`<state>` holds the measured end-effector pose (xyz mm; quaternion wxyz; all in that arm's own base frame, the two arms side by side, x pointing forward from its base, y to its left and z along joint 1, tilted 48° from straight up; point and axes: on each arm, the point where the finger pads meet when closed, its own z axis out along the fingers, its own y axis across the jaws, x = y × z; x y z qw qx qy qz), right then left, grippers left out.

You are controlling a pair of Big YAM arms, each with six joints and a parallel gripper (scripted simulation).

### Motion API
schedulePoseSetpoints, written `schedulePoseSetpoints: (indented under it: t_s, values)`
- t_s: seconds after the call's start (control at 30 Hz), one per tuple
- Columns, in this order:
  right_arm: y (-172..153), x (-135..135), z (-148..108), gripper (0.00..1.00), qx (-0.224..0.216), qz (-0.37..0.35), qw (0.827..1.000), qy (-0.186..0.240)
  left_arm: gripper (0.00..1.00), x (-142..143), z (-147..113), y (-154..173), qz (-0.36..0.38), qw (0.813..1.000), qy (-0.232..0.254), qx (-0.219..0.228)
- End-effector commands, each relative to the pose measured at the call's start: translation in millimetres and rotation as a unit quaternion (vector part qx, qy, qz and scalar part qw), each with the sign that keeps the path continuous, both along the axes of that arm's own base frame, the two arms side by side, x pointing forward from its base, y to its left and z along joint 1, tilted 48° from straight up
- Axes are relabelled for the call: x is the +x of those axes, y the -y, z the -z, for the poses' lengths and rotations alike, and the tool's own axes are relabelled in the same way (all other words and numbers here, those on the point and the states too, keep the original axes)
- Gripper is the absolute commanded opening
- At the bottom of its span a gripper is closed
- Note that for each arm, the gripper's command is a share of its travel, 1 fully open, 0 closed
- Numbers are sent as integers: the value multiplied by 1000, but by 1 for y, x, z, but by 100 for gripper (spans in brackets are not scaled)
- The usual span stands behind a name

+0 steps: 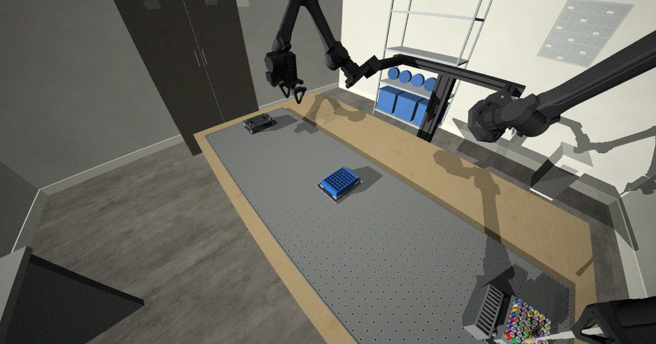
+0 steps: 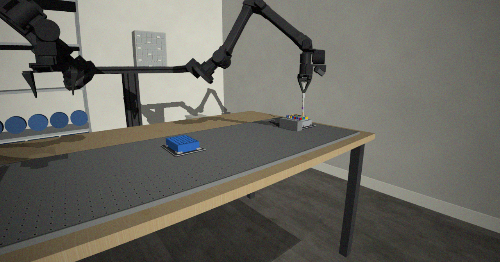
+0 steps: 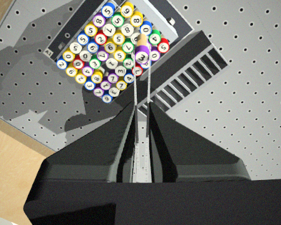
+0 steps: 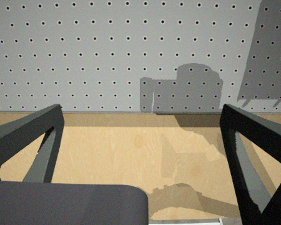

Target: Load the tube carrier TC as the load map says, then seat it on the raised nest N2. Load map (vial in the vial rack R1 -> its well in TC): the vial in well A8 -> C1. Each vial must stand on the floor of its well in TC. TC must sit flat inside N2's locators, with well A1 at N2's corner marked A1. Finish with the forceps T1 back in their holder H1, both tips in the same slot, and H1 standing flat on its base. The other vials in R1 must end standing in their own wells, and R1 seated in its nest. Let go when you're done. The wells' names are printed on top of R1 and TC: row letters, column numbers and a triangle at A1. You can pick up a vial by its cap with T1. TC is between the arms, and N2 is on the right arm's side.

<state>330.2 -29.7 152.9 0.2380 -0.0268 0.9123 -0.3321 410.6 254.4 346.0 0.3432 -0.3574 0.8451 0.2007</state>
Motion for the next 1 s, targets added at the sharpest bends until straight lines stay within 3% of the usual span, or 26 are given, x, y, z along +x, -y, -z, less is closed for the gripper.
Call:
schedulePoseSetpoints:
  t_s: [0.0,0.97]
  values:
    - [-2,5,-8,100,4,2,1000,10,9,0,-11,10,2,1000,22,6]
    - [-2,5,-8,100,4,2,1000,10,9,1,18,43,3,1000,23,4]
